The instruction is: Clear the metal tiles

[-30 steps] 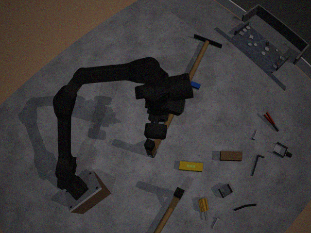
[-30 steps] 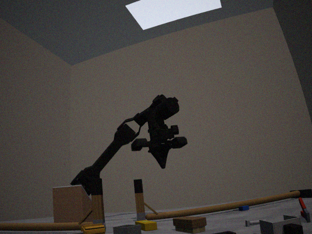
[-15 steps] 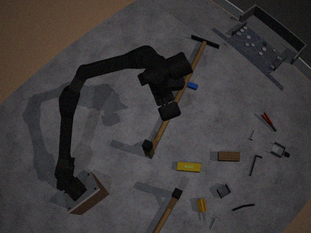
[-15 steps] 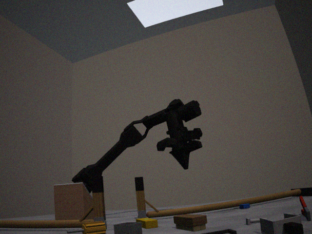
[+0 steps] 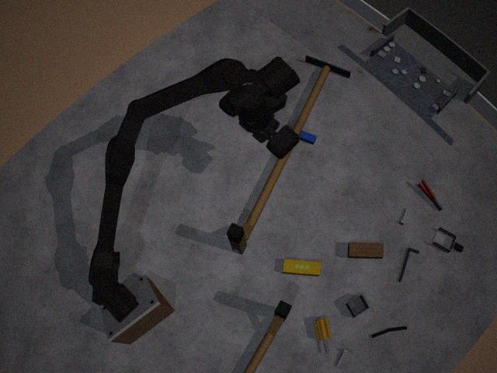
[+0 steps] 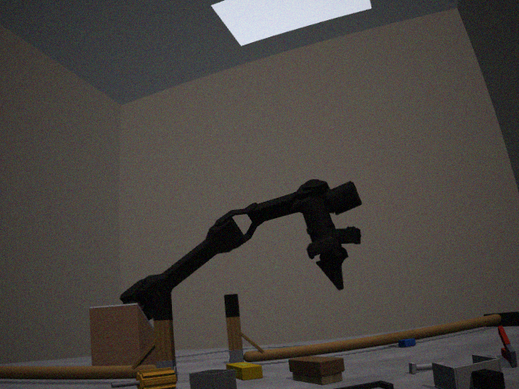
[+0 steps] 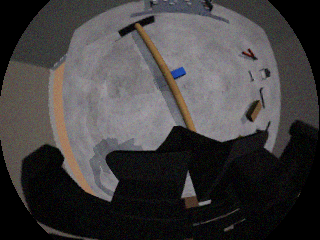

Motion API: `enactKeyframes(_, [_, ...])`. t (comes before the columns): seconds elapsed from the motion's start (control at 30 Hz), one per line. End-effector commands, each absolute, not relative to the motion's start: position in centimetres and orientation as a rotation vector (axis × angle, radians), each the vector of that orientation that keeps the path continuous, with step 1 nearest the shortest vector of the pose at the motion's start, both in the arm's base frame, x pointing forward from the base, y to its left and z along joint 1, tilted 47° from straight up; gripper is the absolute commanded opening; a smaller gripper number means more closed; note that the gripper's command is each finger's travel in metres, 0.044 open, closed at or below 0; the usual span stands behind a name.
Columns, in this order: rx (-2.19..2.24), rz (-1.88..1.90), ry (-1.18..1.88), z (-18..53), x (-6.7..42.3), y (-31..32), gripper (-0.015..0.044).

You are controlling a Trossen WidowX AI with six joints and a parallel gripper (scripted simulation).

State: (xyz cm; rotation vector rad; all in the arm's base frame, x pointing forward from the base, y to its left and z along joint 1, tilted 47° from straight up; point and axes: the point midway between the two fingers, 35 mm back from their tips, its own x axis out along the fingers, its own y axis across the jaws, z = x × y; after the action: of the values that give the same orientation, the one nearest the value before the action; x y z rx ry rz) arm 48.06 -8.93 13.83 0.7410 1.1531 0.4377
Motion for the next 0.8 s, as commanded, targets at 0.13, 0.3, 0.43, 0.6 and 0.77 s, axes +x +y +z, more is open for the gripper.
enactKeyframes(0.13, [0.609,0.547,1.068,15.2,50.1,-6.9,0.0000])
enactKeyframes(0.3, [0.609,0.547,1.068,15.1,50.1,-6.8,0.0000])
enactKeyframes(0.43, [0.608,0.547,1.069,14.7,50.3,-6.4,0.0000])
enactKeyframes(0.6, [0.608,0.547,1.069,14.0,50.7,-5.8,0.0000])
enactKeyframes(0.77, [0.607,0.546,1.069,13.2,51.0,-5.1,0.0000])
